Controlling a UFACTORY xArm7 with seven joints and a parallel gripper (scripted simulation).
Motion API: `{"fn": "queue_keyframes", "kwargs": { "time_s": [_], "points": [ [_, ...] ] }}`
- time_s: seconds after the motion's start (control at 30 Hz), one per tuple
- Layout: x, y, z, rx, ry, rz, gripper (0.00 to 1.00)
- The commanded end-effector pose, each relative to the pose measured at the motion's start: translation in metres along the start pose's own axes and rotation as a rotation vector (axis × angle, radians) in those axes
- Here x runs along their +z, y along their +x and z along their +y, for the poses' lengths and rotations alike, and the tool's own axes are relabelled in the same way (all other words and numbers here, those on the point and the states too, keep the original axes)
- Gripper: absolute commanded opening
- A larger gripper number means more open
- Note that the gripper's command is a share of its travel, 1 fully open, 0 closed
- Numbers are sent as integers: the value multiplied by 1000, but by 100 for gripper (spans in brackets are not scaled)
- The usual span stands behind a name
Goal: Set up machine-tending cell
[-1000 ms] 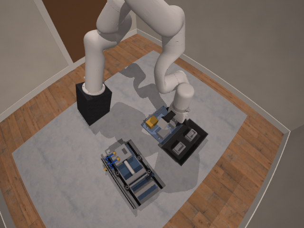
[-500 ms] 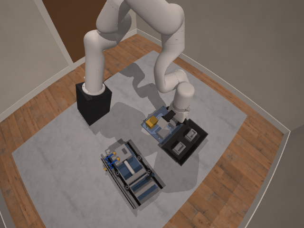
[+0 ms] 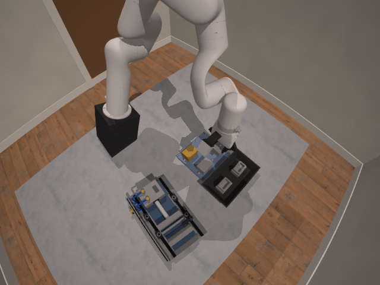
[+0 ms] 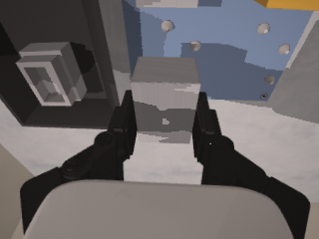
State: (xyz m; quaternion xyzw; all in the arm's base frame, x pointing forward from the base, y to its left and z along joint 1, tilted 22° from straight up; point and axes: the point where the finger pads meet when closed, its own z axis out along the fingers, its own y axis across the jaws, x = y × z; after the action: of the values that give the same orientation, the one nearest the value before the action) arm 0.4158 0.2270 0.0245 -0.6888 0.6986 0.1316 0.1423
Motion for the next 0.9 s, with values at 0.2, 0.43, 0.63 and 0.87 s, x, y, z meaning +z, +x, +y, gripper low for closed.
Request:
{"fn": "queue_keyframes", "kwargs": {
  "time_s": [0.2,0.43,0.63,0.87],
  "points": [
    [-46,0,-2,0,7,-1,0],
    [-61,0,-2,0,7,-1,0],
    [-68,0,-2,0,7,-1,0],
    [-70,33,-31,22,6,-10,0]
  ]
}}
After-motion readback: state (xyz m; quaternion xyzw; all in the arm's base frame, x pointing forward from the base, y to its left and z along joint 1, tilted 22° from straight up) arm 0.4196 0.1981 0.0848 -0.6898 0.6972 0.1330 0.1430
